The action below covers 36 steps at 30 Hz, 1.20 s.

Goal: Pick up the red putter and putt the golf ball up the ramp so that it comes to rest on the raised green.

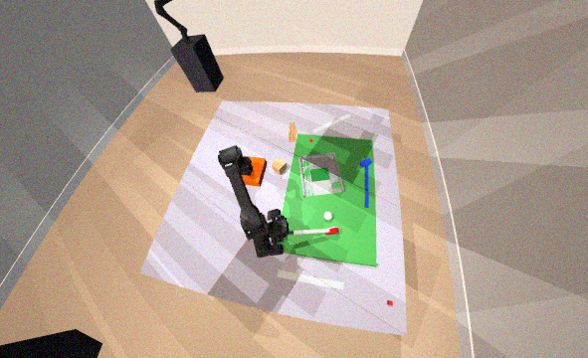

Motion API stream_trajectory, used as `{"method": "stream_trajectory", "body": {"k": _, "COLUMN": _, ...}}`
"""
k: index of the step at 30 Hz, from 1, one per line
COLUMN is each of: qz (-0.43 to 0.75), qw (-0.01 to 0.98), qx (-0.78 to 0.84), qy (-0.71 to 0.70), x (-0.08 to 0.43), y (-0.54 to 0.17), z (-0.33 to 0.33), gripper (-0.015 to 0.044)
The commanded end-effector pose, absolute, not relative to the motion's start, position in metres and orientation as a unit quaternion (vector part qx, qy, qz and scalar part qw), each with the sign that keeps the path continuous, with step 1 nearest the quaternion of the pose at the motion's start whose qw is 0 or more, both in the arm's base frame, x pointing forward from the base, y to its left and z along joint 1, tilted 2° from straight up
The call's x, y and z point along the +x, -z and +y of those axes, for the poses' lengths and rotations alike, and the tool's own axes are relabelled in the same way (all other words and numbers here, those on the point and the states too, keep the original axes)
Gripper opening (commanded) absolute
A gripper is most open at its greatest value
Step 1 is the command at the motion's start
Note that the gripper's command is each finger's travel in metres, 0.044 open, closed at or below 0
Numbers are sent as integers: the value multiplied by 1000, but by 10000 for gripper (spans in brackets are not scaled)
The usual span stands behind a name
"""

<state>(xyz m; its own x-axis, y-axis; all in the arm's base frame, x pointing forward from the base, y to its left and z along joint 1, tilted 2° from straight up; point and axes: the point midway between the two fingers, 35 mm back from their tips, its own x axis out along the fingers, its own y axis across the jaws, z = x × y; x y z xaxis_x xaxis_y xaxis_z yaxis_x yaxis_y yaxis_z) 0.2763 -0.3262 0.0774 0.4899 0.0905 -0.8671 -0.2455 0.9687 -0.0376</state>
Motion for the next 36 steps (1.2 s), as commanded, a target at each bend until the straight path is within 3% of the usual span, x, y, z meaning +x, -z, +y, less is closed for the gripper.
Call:
{"method": "stream_trajectory", "body": {"k": 1, "qz": 495, "qw": 859, "qx": -80, "qy": -102, "x": 272, "y": -82, "z": -291, "gripper": 0}}
{"method": "stream_trajectory", "body": {"k": 10, "qz": 493, "qw": 860, "qx": -77, "qy": -105, "x": 247, "y": -73, "z": -207, "gripper": 0}}
{"method": "stream_trajectory", "body": {"k": 27, "qz": 493, "qw": 860, "qx": -77, "qy": -105, "x": 243, "y": -132, "z": -204, "gripper": 0}}
{"method": "stream_trajectory", "body": {"k": 36, "qz": 497, "qw": 858, "qx": -74, "qy": -106, "x": 243, "y": -124, "z": -205, "gripper": 0}}
